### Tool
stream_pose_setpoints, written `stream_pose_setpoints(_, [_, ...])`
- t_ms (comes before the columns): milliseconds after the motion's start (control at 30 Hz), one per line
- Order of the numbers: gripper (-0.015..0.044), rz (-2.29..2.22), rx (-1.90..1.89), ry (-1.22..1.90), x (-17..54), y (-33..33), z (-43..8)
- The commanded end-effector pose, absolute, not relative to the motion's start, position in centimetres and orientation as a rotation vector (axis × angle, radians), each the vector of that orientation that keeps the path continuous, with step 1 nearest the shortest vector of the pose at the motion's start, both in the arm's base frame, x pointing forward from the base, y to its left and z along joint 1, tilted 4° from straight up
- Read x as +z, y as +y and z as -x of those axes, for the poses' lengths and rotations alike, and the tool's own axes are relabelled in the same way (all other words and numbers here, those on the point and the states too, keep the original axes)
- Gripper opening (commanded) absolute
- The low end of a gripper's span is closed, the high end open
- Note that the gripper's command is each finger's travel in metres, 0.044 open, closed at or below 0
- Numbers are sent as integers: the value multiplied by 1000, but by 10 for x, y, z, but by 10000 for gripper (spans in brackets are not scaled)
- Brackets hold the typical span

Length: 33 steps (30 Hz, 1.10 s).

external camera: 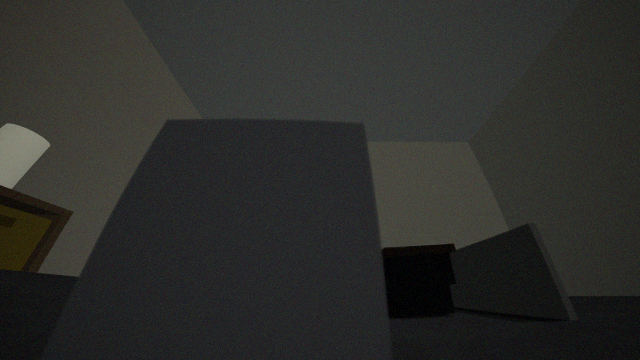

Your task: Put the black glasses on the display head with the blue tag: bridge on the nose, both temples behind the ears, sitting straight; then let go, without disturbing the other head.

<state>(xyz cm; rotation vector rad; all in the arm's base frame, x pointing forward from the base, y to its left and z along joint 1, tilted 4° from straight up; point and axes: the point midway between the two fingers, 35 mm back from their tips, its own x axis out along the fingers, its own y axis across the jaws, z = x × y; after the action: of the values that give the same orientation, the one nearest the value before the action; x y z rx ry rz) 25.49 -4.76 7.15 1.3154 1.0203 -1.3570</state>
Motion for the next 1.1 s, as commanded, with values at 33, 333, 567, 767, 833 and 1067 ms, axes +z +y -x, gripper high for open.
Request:
stream_pose_setpoints(33, [0,-1309,-1368,1019,65,-48,-254])
stream_pose_setpoints(333, [0,-1309,-1368,1019,56,-49,-254])
stream_pose_setpoints(567, [0,-1309,-1369,1018,49,-50,-254])
stream_pose_setpoints(767, [0,-1309,-1369,1018,43,-51,-254])
stream_pose_setpoints(833, [0,-1309,-1369,1018,41,-51,-254])
stream_pose_setpoints(1067, [0,-1309,-1369,1018,38,-52,-254])
